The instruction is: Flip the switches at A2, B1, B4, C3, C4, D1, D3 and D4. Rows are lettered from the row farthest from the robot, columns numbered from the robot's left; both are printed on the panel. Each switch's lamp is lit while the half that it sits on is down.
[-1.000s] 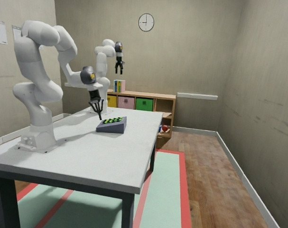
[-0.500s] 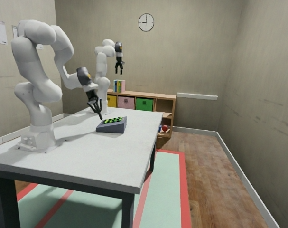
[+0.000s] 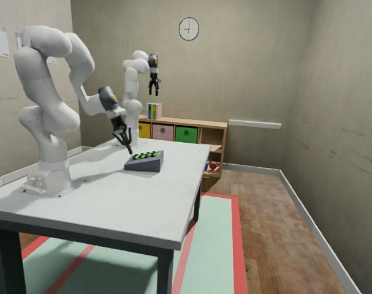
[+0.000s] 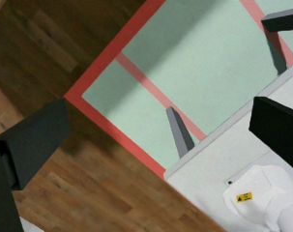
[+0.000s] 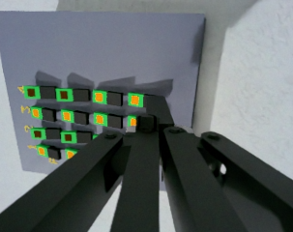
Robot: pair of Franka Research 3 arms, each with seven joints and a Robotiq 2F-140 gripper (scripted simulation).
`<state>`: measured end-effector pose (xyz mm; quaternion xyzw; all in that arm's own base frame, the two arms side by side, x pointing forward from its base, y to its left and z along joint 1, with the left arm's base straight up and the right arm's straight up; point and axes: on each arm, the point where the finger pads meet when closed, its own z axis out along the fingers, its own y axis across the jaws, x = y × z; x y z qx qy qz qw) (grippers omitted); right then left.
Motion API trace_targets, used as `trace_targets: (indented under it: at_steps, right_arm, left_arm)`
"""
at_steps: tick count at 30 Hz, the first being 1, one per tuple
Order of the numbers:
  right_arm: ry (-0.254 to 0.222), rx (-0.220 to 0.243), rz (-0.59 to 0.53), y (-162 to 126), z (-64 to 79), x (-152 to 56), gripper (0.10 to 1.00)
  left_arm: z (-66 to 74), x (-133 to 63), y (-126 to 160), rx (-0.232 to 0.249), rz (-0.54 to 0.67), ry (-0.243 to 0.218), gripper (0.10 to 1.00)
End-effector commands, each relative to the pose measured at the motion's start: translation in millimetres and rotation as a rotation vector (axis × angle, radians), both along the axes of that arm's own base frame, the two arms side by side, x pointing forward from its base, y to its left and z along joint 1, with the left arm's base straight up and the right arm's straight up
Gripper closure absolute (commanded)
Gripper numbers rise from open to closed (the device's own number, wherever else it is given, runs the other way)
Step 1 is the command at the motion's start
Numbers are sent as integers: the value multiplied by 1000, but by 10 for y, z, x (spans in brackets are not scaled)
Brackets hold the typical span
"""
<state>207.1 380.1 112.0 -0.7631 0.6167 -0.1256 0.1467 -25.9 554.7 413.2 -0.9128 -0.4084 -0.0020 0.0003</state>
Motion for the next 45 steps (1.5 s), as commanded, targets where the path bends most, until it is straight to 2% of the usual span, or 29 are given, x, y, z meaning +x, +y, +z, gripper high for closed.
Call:
trace_targets:
  at_steps: [1,33,45]
  right_arm:
    - [-1,11,-23,2,-9,-3,999]
    - [-1,11,-23,2,-21,-5,999]
    - [-1,11,-23,15,-191,64,999]
  left_arm:
    - [-2,-16,-8,-2,-6,3,98]
    - [-2,-16,-8,-2,-6,3,98]
    - [-2,-16,-8,-2,-6,3,98]
